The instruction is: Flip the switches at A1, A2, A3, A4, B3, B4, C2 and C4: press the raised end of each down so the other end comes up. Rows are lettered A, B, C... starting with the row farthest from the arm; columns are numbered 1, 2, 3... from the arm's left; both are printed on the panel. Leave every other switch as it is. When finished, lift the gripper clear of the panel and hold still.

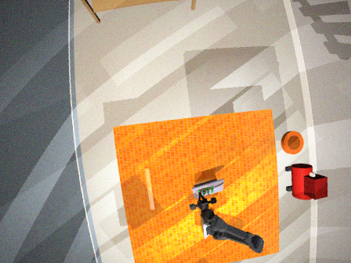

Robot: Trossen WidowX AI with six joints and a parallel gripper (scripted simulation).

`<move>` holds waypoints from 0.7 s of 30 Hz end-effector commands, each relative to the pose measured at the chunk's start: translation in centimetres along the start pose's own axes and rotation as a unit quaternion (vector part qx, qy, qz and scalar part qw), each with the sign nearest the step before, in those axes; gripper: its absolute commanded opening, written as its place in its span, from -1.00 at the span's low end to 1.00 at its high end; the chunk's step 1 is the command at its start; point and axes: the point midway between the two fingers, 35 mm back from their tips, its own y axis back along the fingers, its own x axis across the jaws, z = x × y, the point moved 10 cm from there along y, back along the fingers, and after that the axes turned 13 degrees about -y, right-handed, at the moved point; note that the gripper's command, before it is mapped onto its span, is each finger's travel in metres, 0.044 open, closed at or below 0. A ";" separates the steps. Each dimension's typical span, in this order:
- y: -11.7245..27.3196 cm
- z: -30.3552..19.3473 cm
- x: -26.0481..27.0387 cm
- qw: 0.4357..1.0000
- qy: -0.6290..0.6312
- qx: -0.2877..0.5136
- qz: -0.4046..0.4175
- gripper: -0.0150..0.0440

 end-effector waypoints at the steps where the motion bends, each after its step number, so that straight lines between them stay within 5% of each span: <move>1: 0.7 0.1 0.1 1.000 -0.001 0.003 0.002 -0.49; 7: 6.3 0.5 0.2 1.000 0.001 0.014 0.000 -0.49; 21: 6.4 1.3 -3.0 1.000 0.002 0.014 -0.001 -0.49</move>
